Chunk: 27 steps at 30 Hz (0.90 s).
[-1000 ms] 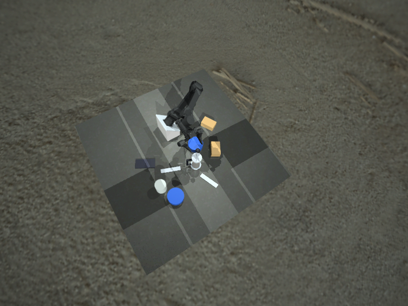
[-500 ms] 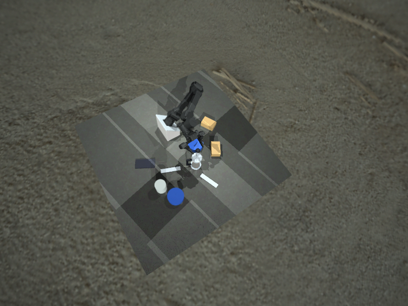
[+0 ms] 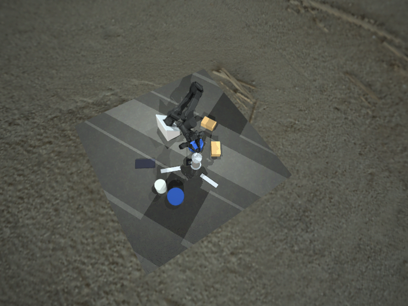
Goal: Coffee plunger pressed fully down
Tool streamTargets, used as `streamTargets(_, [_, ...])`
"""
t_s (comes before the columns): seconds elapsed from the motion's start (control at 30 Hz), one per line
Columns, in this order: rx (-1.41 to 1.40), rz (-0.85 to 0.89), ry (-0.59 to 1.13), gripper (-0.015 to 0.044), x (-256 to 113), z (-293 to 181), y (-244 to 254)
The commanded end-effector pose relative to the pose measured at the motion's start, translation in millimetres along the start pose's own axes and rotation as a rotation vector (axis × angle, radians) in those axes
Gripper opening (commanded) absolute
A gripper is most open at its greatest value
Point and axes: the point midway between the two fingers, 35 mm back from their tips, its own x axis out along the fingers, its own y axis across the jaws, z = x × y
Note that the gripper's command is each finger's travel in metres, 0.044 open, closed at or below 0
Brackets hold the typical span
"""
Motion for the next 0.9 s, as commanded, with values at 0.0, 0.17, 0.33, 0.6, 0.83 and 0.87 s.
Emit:
streamTargets(0.0, [0.005,-0.001,0.0,0.0125,0.2,-0.4,-0.3])
streamTargets(0.17, [0.005,-0.001,0.001,0.0125,2.0,-2.4,-0.8])
streamTargets(0.33, [0.005,-0.002,0.002,0.0125,7.1,-8.3,-2.0])
streamTargets(0.6, [0.004,-0.003,0.004,0.0125,15.6,-18.5,-3.5])
streamTargets(0.83, [0.004,-0.004,0.005,0.0125,22.9,-27.6,-4.5])
streamTargets(0.87, [0.004,-0.004,0.005,0.0125,23.9,-28.9,-4.6])
